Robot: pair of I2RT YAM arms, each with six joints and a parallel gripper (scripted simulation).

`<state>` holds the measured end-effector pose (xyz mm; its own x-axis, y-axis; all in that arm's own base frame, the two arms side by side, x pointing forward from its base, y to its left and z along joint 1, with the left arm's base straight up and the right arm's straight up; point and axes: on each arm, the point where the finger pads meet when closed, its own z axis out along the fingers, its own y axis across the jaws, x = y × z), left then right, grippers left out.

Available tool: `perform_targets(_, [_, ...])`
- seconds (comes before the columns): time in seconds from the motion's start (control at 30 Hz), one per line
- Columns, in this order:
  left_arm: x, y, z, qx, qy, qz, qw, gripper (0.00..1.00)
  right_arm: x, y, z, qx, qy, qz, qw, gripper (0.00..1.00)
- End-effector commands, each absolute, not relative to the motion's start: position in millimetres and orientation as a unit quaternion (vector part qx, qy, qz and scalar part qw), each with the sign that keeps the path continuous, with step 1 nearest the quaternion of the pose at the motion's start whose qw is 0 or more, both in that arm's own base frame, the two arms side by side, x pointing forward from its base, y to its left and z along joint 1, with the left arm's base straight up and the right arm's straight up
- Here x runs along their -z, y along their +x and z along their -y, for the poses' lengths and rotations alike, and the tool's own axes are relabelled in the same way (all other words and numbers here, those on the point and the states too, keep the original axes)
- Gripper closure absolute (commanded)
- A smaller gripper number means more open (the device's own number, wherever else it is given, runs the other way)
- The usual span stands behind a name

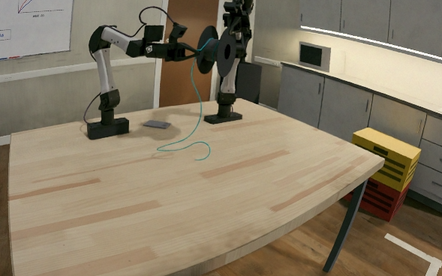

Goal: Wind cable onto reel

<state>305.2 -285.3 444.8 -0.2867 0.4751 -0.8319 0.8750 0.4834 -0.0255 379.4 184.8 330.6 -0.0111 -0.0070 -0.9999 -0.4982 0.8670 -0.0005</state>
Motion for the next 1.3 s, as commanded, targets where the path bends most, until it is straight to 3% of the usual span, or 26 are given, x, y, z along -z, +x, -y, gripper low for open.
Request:
perform_targets(0.0, [-464.4, 304.6, 287.1, 0.259, 0.444, -0.742, 0.431, 1.0, -322.7, 381.6, -178.4, -0.171, -0.171, -0.696, 0.676, 1.0])
perform_targets(0.23, [-464.4, 304.6, 287.1, 0.259, 0.444, -0.742, 0.431, 1.0, -322.1, 381.4, -178.6, -0.171, -0.171, -0.696, 0.676, 1.0])
perform_targets(0.33, [-465.5, 304.8, 287.2, 0.26, 0.443, -0.741, 0.433, 1.0, -325.5, 381.7, -178.7, -0.172, -0.171, -0.694, 0.678, 0.8])
perform_targets(0.4, [-465.5, 304.8, 287.2, 0.26, 0.443, -0.741, 0.433, 1.0, -325.5, 381.7, -178.7, -0.172, -0.171, -0.694, 0.678, 0.8])
perform_targets(0.7, [-465.7, 302.9, 289.9, 0.263, 0.444, -0.74, 0.432, 1.0, -327.3, 378.7, -184.6, -0.181, -0.179, -0.689, 0.678, 0.2])
perform_targets(1.27, [-465.7, 302.8, 289.9, 0.263, 0.444, -0.74, 0.432, 1.0, -328.0, 371.4, -181.5, -0.181, -0.18, -0.691, 0.676, 0.2])
